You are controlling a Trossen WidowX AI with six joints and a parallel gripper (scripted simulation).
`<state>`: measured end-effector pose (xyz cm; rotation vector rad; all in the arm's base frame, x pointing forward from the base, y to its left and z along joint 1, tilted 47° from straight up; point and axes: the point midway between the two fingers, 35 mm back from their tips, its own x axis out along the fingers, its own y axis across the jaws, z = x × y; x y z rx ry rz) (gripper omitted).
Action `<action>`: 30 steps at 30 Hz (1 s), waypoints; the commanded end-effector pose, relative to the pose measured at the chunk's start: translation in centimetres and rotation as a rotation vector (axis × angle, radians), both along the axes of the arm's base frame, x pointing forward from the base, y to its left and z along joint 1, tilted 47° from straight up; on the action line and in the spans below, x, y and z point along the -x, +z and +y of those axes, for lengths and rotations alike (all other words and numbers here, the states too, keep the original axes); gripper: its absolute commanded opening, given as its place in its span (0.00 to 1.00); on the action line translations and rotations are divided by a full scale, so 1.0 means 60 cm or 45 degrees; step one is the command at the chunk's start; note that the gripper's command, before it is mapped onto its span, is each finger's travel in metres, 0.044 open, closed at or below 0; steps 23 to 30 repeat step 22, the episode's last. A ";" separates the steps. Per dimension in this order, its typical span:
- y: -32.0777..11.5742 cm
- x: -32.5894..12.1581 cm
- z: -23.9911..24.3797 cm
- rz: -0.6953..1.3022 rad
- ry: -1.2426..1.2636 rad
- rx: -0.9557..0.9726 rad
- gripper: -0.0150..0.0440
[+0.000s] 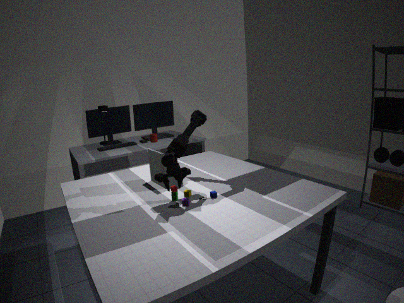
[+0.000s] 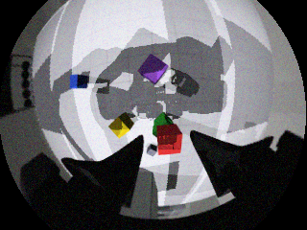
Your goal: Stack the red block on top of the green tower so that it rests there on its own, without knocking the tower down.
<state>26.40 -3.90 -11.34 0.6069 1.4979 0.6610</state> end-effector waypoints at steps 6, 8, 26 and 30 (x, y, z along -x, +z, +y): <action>-0.001 -0.001 0.000 -0.002 0.002 0.002 1.00; -0.001 -0.001 0.000 -0.002 0.002 0.002 1.00; -0.001 -0.001 0.000 -0.002 0.002 0.002 1.00; -0.001 -0.001 0.000 -0.002 0.002 0.002 1.00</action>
